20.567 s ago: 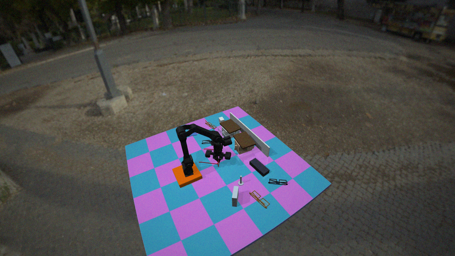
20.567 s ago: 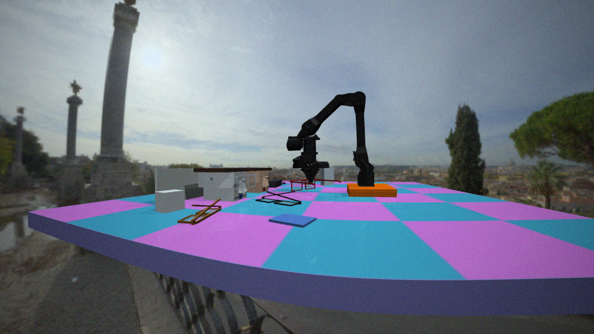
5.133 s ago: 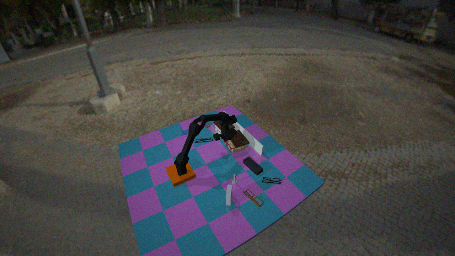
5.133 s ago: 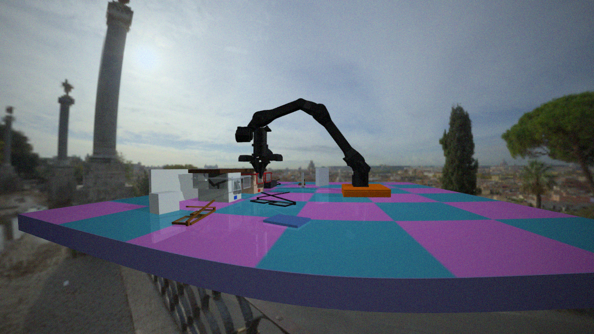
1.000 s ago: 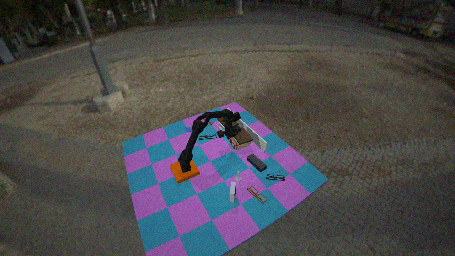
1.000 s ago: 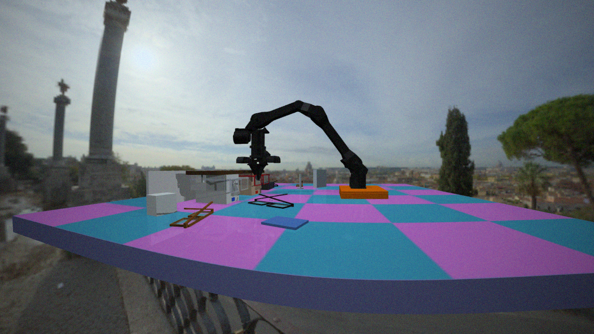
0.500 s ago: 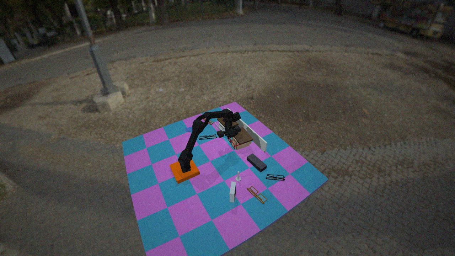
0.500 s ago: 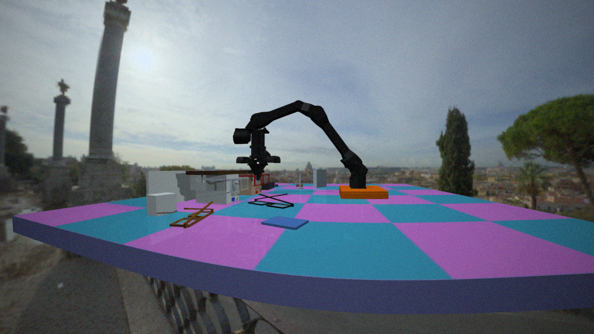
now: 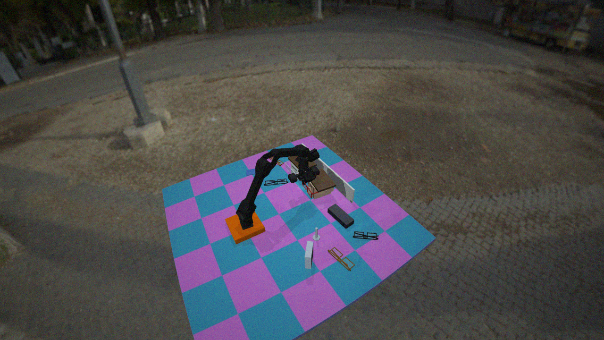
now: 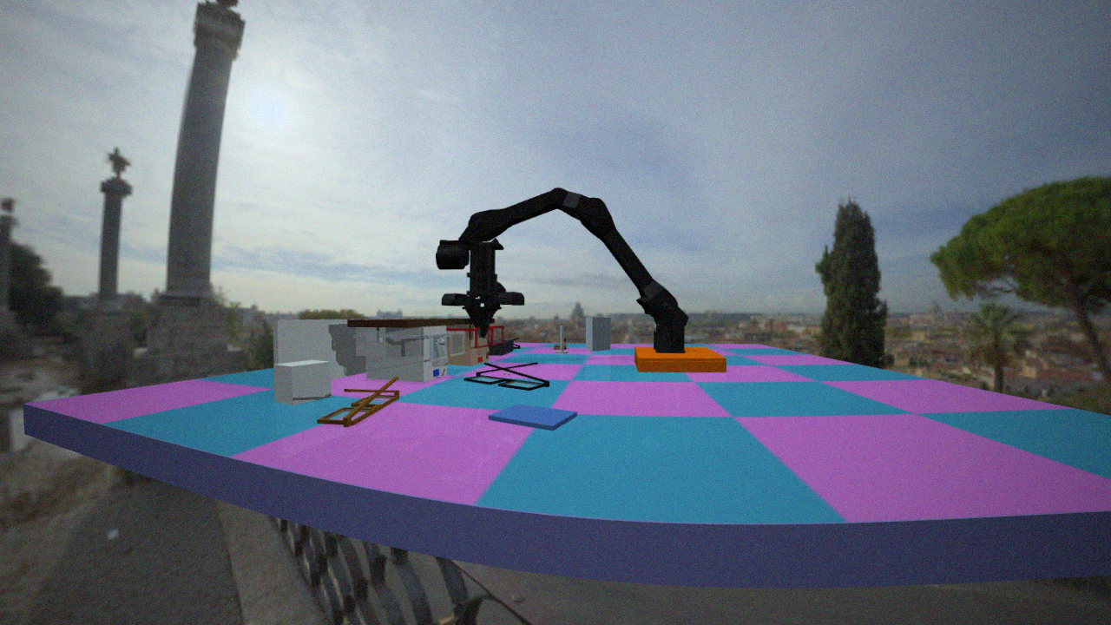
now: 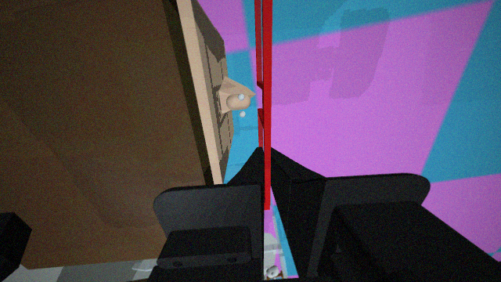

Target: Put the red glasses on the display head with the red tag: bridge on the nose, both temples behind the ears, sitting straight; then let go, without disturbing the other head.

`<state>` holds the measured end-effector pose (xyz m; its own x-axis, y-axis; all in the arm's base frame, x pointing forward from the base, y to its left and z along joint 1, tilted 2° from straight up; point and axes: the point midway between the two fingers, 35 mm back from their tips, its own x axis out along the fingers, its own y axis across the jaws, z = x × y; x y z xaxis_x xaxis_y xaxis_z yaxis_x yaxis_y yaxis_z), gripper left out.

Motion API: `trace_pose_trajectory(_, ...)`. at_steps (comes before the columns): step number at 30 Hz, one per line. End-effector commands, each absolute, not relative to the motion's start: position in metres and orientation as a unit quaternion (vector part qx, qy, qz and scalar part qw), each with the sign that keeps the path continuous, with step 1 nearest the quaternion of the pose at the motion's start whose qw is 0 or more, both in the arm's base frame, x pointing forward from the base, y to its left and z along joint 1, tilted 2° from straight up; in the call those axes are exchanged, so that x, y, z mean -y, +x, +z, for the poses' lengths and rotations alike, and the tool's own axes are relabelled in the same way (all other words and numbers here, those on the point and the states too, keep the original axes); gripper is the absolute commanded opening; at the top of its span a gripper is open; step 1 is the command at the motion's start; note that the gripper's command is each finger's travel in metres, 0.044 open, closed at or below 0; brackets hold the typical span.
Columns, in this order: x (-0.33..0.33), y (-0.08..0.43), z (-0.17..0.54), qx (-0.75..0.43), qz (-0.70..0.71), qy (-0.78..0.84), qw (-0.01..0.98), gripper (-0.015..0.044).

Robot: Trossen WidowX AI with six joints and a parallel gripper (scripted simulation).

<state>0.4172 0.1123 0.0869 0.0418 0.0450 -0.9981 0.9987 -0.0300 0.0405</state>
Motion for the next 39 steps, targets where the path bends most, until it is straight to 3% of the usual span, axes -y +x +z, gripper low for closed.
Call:
trace_pose_trajectory(1, -0.112, 0.417, 0.084, -0.493, -0.486, 0.527, 0.492, 0.0000)
trace_pose_trajectory(14, -0.112, 0.418, 0.082, -0.493, -0.486, 0.527, 0.493, 0.0000)
trace_pose_trajectory(18, -0.112, 0.418, 0.083, -0.494, -0.485, 0.529, 0.491, 0.0105)
trace_pose_trajectory(39, -0.111, 0.412, 0.115, -0.495, -0.484, 0.528, 0.491, 0.0108)
